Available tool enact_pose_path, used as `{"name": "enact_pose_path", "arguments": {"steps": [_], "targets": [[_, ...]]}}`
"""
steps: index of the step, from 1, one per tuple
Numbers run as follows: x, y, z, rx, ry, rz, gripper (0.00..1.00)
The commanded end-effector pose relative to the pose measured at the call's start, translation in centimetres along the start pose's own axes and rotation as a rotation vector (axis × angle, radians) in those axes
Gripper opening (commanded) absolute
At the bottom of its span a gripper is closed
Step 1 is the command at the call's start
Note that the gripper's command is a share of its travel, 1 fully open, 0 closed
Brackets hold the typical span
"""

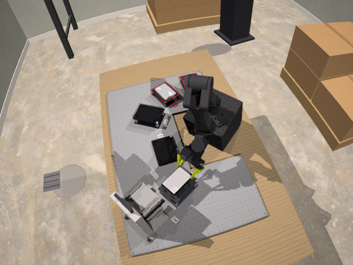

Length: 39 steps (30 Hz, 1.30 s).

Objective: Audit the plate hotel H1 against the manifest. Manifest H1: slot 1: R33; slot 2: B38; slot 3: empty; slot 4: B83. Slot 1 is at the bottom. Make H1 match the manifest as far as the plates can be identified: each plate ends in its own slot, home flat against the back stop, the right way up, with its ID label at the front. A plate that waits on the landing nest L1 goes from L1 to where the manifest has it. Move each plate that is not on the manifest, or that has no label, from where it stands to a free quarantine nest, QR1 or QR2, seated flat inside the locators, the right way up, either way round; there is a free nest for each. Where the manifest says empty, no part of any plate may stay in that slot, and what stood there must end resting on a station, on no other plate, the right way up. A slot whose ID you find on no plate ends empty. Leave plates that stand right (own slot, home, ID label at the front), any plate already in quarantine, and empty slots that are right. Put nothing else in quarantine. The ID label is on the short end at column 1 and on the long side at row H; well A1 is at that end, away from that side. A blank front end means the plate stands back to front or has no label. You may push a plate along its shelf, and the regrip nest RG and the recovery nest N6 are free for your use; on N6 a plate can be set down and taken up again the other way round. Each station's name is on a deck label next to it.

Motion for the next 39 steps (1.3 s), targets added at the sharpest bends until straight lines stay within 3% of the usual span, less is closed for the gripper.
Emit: {"name": "enact_pose_path", "arguments": {"steps": [1, 18, 39], "targets": [[0.6, 0.0, 0.1, 0.008, -0.002, 0.009, 0.86], [1.8, 0.8, -0.2, 0.008, -0.003, 0.017, 0.86], [2.5, 3.1, 0.0, -0.004, -0.001, -0.014, 0.86]]}}
Point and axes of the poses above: the point where the finger pads meet when closed, its own x axis back along the fingers, its own z axis across the jaws, y = z × x, the point moved 8 cm from there along x, back along the fingers, and after that the axes turned 7 degrees about x, right-handed, at the moved point
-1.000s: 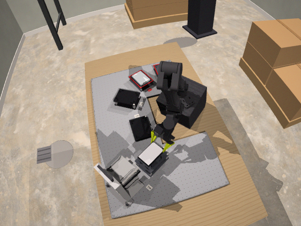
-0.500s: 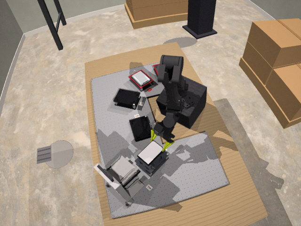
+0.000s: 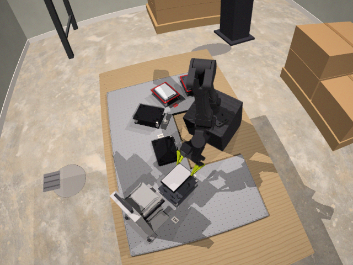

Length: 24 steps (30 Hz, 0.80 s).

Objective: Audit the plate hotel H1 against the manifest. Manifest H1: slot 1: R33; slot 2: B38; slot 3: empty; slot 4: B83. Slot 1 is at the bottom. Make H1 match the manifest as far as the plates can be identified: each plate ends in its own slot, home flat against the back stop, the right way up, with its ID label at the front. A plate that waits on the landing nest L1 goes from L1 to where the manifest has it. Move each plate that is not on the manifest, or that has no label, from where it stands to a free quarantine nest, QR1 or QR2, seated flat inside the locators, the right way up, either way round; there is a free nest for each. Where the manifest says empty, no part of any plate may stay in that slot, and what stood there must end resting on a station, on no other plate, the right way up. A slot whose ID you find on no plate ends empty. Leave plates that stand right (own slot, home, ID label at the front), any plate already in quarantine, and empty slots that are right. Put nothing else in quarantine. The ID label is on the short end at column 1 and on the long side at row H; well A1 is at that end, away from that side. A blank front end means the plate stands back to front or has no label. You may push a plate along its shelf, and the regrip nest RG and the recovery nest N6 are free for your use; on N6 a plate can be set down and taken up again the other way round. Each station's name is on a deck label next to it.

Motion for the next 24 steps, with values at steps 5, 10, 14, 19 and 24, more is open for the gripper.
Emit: {"name": "enact_pose_path", "arguments": {"steps": [5, 10, 14, 19, 24], "targets": [[0.5, 1.5, 0.3, -0.007, 0.001, -0.022, 0.86], [0.9, 1.9, 0.3, -0.007, 0.001, -0.022, 0.86], [1.2, 2.2, 0.2, -0.008, 0.000, -0.022, 0.86], [1.4, 2.4, 0.2, -0.007, 0.001, -0.023, 0.86], [1.8, 2.8, 0.2, -0.007, 0.001, -0.023, 0.86]]}}
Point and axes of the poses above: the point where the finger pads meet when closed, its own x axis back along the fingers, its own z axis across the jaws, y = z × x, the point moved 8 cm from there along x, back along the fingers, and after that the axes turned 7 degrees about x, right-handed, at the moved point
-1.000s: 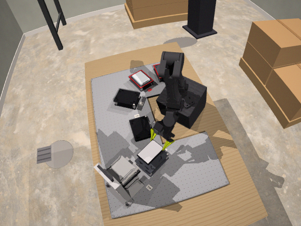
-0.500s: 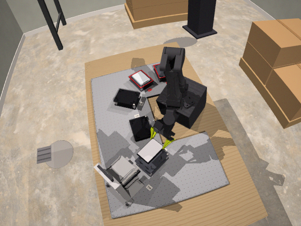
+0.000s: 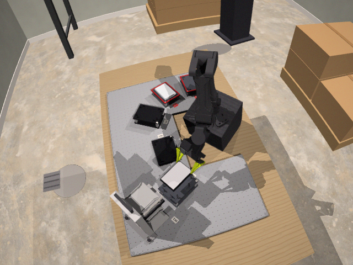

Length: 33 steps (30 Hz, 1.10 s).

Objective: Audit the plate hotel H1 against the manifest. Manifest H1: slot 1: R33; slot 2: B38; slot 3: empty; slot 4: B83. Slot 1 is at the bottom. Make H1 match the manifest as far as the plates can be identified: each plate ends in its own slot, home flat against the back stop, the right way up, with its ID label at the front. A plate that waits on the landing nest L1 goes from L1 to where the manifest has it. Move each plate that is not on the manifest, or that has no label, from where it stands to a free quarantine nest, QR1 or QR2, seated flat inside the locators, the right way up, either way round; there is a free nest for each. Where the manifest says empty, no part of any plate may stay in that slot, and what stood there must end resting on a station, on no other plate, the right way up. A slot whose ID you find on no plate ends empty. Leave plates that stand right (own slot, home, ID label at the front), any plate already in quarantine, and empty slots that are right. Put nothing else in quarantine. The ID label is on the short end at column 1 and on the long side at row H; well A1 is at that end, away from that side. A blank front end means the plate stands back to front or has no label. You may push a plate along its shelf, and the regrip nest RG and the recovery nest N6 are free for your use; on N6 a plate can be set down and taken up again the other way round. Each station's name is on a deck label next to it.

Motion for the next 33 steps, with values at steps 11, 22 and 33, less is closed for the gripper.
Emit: {"name": "enact_pose_path", "arguments": {"steps": [11, 22, 33], "targets": [[0.9, 1.9, 0.2, -0.007, 0.001, -0.024, 0.86], [1.9, 2.8, 0.1, -0.009, 0.001, -0.024, 0.86], [2.5, 3.4, 0.0, -0.008, 0.001, -0.024, 0.86]]}}
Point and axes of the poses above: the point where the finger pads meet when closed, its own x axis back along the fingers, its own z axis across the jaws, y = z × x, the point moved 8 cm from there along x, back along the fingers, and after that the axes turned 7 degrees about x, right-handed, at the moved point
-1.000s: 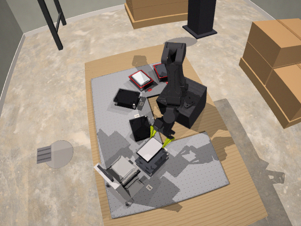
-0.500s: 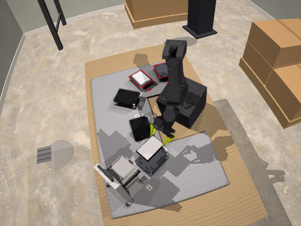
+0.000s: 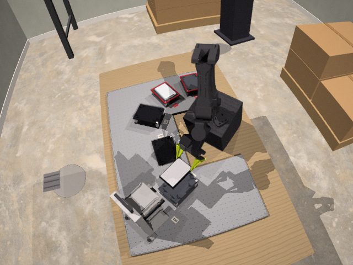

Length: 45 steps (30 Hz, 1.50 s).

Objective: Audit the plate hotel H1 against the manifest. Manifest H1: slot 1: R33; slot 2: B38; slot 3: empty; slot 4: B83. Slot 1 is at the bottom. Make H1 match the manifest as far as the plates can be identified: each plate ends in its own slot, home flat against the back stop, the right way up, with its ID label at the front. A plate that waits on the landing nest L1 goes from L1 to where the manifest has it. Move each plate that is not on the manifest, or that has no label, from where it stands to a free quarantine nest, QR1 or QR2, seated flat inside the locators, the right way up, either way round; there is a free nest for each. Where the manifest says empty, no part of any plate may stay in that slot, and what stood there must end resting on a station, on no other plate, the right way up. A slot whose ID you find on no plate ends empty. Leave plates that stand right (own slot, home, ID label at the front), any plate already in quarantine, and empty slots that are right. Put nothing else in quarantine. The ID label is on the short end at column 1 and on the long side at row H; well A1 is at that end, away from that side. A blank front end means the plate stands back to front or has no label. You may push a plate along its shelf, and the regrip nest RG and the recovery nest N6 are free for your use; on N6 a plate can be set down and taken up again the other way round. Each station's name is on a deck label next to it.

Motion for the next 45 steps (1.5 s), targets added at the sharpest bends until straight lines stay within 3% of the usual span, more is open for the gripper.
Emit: {"name": "enact_pose_path", "arguments": {"steps": [1, 45], "targets": [[0.5, 1.5, 0.3, -0.009, 0.001, -0.028, 0.86], [3.5, 4.2, -0.1, -0.010, 0.002, -0.028, 0.86]]}}
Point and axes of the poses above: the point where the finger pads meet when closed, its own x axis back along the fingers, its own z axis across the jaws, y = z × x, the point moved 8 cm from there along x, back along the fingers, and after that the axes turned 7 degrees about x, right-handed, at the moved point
